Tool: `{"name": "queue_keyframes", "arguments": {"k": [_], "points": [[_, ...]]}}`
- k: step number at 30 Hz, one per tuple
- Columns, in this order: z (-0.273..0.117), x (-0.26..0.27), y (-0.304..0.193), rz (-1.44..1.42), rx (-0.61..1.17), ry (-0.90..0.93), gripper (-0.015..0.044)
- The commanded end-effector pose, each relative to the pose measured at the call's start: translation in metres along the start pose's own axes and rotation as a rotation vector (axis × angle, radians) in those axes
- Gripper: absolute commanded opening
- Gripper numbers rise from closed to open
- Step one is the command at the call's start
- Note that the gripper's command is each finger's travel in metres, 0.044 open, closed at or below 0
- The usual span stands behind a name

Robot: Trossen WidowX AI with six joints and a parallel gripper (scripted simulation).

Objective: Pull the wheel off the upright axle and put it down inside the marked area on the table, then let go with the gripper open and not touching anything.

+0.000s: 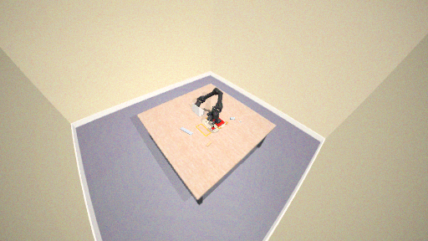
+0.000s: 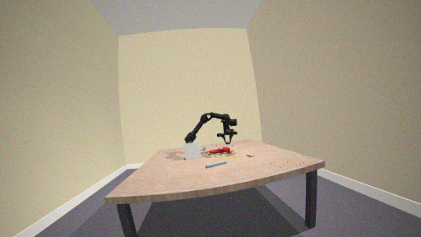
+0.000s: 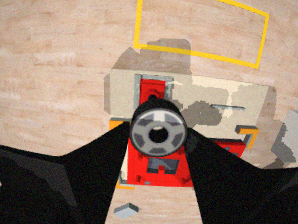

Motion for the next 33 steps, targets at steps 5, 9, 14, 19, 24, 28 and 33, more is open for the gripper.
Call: {"name": "queue_keyframes", "arguments": {"k": [5, 9, 14, 19, 24, 28, 33], "points": [[-0.001, -0.014, 0.037, -0.004, -0.009, -0.004, 0.0], [-0.004, -0.028, 0.064, -0.006, -0.013, -0.003, 0.0], [-0.006, -0.047, 0.095, -0.01, -0.013, -0.004, 0.0], [-0.006, -0.053, 0.104, -0.012, -0.012, -0.004, 0.0], [0.005, -0.053, 0.104, -0.012, -0.011, -0.004, 0.0], [0.014, -0.053, 0.104, -0.012, -0.011, -0.004, 0.0], [0.031, -0.051, 0.105, -0.012, -0.012, -0.003, 0.0]]}}
Point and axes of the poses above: the point midway between the two fingers, 35 mm back from their tips, its own z axis out along the fingers, its own x axis across the jaws, y = z × x, the point moved 5 cm from there along -z, back along the fingers, and after that the axes turned 4 degrees about z, right-handed, at the moved point
